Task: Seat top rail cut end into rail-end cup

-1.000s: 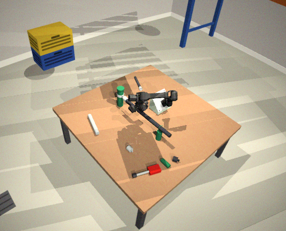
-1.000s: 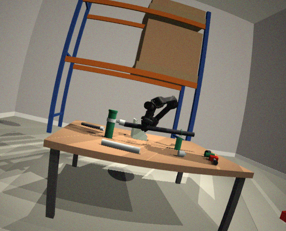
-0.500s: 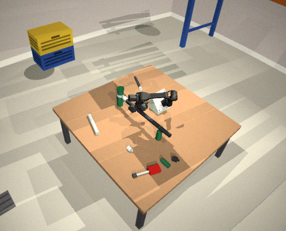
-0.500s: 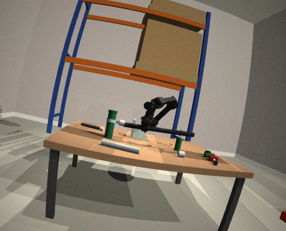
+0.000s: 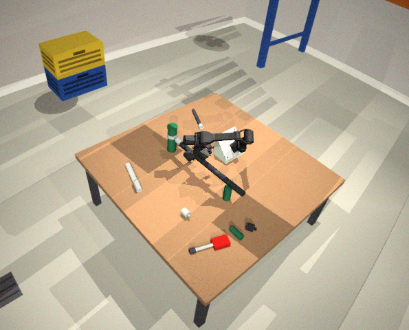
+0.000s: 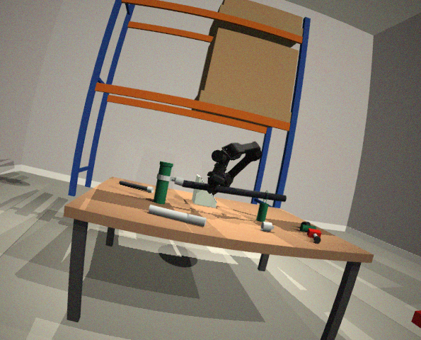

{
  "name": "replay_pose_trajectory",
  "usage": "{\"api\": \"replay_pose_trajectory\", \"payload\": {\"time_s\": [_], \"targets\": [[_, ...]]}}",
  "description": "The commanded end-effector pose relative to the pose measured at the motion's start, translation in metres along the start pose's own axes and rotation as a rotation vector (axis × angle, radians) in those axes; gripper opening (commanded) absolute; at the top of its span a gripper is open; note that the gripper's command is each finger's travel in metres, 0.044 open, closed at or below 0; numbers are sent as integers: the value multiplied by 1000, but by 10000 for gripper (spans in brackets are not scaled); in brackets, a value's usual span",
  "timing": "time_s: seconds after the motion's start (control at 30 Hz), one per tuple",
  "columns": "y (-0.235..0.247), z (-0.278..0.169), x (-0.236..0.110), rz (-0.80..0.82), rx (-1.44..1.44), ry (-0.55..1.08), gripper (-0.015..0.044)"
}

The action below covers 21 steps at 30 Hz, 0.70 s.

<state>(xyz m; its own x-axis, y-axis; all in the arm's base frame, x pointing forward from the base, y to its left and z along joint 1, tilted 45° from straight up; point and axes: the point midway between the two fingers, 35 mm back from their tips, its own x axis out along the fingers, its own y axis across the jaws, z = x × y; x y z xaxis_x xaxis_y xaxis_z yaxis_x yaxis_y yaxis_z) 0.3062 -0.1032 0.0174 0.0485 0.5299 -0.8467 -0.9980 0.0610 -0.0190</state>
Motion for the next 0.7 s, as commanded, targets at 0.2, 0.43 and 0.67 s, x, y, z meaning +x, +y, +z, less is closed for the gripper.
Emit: {"api": "replay_pose_trajectory", "payload": {"time_s": [0.2,0.43,0.67], "targets": [[0,-1,-1,-1,1,3,0],[0,-1,-2,-1,2,5,0],[0,-2,-3,-1,2,8,0]]}}
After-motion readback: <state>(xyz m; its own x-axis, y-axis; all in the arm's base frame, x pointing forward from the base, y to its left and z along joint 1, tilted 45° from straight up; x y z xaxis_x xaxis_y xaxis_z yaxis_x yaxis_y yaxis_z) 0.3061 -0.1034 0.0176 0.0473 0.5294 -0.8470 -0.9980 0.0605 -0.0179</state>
